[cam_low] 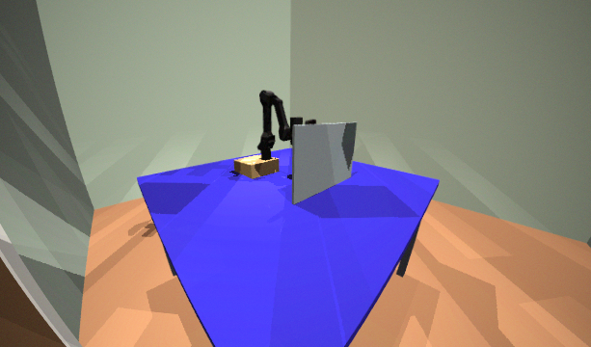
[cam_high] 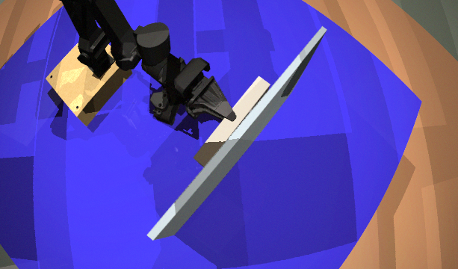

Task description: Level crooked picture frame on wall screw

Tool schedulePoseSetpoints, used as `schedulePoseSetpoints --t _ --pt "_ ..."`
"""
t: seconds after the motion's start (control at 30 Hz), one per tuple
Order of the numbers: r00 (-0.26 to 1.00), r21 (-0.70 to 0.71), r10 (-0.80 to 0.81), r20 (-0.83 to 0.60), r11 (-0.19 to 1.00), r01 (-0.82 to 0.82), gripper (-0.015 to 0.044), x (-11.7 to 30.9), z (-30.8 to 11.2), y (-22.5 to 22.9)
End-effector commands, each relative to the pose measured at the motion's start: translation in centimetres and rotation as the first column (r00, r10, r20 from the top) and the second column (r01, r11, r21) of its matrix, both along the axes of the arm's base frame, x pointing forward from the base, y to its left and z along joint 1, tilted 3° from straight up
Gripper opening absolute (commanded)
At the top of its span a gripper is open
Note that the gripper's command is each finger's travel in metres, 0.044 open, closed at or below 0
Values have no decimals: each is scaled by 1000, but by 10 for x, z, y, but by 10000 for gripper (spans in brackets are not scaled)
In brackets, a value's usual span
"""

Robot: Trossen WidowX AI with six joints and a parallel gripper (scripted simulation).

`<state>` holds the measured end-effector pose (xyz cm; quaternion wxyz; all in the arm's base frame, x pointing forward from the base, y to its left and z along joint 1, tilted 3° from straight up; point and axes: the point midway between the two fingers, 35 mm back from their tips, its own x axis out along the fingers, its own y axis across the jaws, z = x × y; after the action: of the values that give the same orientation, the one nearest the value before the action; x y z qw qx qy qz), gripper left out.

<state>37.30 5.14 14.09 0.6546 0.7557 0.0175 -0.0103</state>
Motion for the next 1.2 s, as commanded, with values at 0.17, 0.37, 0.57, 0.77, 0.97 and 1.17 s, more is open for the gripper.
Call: schedulePoseSetpoints --t 0.17,0.37,0.57,0.77,0.97,1.17 --pt "1000 1 -1 9 1000 1 0 0 -1 1" --pt "1000 1 -1 9 1000 1 0 0 -3 1" --pt "1000 1 -1 9 1000 1 0 0 -5 1" --pt "1000 1 -1 6 1000 1 0 0 -7 2" --pt "1000 0 0 3 1000 0 0 0 -7 1" --pt "1000 -5 0 2 1000 0 0 0 -8 2"
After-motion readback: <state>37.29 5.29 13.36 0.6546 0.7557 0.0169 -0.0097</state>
